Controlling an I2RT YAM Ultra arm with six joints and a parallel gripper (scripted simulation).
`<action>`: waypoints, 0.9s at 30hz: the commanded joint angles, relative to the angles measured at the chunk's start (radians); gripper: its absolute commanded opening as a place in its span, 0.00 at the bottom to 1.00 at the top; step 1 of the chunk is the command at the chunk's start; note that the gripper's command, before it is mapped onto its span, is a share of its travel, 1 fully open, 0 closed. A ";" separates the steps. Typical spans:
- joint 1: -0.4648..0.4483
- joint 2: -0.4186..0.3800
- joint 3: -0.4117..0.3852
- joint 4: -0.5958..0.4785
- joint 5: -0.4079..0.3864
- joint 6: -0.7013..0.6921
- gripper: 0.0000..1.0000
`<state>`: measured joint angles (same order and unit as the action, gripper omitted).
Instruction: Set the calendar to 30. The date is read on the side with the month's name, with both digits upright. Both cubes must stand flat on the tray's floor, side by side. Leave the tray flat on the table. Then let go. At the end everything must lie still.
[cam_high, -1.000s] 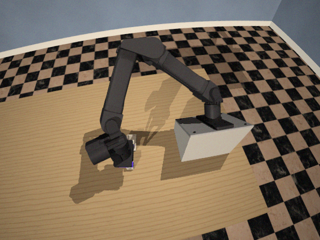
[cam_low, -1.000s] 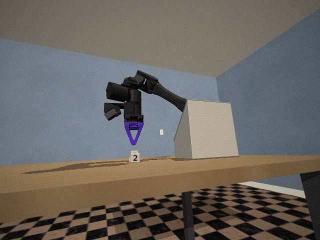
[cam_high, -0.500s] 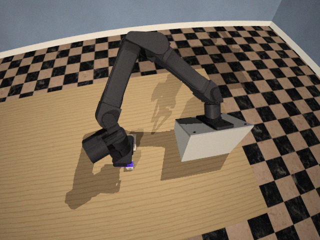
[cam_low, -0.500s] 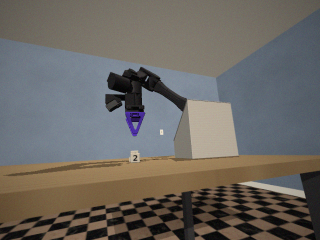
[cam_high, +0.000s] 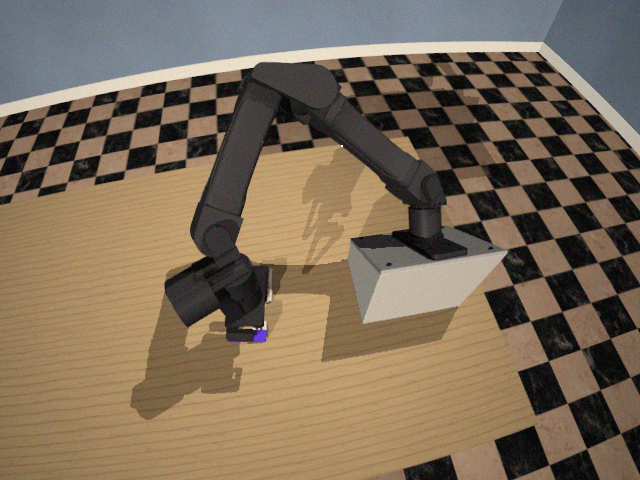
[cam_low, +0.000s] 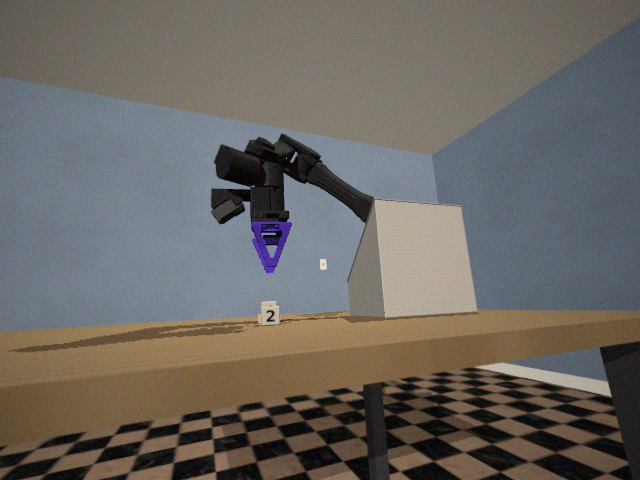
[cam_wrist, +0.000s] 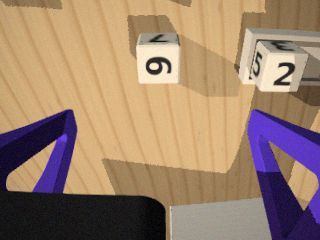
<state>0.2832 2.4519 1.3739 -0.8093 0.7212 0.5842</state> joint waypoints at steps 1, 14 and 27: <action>0.015 -0.007 0.004 0.000 -0.001 0.001 1.00; -0.015 -0.057 -0.029 0.010 0.007 0.239 1.00; -0.073 -0.152 -0.091 0.028 0.020 0.690 1.00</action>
<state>0.2073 2.3230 1.2854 -0.7837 0.7307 1.1343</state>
